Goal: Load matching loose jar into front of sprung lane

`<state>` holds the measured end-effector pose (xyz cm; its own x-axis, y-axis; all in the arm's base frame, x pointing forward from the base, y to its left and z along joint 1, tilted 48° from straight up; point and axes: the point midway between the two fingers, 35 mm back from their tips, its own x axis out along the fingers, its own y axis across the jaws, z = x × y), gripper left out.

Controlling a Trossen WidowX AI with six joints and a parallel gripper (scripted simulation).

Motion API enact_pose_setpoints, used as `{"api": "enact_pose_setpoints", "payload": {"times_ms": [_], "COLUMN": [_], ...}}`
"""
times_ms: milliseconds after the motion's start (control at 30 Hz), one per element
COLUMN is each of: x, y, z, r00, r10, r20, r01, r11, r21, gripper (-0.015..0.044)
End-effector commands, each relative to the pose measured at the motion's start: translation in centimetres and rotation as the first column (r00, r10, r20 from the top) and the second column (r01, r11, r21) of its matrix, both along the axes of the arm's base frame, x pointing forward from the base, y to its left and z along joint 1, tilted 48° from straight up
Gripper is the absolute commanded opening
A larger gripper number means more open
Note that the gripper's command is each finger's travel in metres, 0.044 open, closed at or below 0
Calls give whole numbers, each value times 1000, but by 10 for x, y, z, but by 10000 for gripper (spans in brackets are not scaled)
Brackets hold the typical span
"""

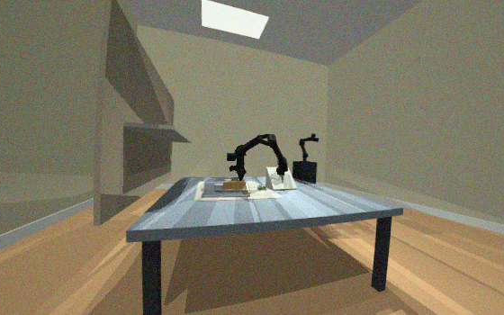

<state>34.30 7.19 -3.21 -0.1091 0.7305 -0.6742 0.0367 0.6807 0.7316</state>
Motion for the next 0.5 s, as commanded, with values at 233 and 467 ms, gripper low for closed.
{"api": "enact_pose_setpoints", "payload": {"times_ms": [233,467], "x": [9,9], "y": [0,1], "z": [3,2], "r00": [1000,1000], "r10": [-6,-6], "r20": [25,25], "r01": [6,6], "r11": [1000,1000], "r21": [7,7], "gripper": [0,0]}}
